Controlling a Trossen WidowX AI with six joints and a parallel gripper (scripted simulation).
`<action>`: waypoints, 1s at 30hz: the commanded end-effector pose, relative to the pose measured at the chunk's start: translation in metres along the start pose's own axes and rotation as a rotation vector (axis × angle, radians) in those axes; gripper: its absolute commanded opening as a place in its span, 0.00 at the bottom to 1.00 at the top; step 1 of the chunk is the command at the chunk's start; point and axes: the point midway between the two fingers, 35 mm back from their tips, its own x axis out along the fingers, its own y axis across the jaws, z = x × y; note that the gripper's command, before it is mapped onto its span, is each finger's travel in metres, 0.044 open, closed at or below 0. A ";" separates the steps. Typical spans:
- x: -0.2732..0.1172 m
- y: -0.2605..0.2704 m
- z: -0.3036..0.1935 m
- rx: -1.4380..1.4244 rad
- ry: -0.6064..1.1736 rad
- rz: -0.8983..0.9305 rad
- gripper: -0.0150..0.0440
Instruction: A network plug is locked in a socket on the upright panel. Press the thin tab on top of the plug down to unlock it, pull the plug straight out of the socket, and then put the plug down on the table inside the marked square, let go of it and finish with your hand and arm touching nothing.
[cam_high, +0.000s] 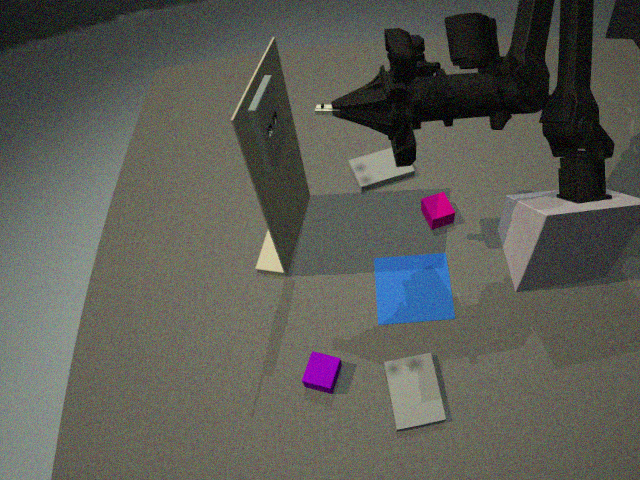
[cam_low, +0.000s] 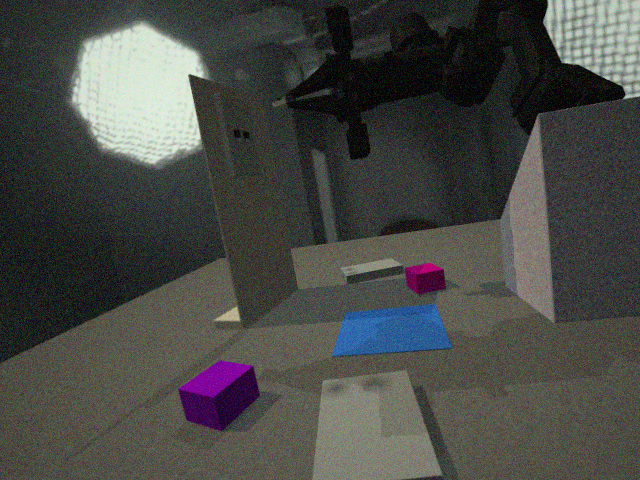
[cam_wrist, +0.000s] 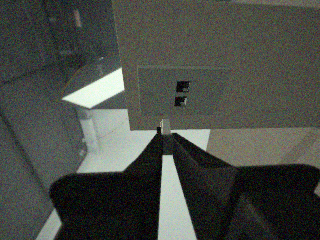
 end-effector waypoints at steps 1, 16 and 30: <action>-0.002 0.009 0.004 0.006 -0.012 0.006 0.25; -0.011 0.021 0.000 0.012 -0.001 -0.022 0.25; -0.006 -0.036 -0.037 0.040 0.079 -0.267 0.25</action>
